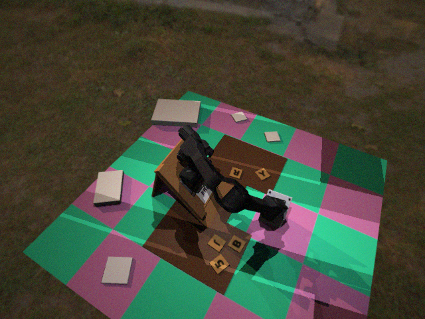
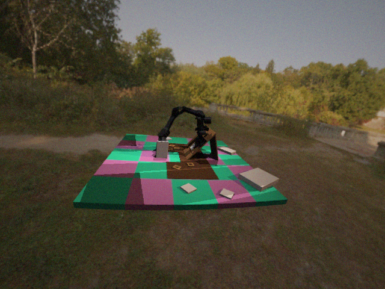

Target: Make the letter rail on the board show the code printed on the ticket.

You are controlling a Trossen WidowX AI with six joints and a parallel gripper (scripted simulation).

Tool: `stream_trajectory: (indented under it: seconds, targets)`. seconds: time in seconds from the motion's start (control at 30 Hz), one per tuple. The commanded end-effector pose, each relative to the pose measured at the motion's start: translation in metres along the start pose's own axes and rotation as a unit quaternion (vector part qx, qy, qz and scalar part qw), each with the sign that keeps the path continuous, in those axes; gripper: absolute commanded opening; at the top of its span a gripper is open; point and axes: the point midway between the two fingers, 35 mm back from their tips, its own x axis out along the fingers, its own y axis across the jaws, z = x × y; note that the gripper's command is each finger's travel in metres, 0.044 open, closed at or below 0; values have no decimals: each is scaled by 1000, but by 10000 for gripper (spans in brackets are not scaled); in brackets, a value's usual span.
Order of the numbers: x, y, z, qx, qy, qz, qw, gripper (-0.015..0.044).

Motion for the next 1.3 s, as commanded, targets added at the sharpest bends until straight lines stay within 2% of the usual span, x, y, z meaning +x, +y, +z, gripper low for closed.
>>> stream_trajectory:
  seconds: [0.0,1.27]
  targets:
    - [0,1,1,2,-1,1,1000,0]
    - [0,13,-1,2,-1,2,1000,0]
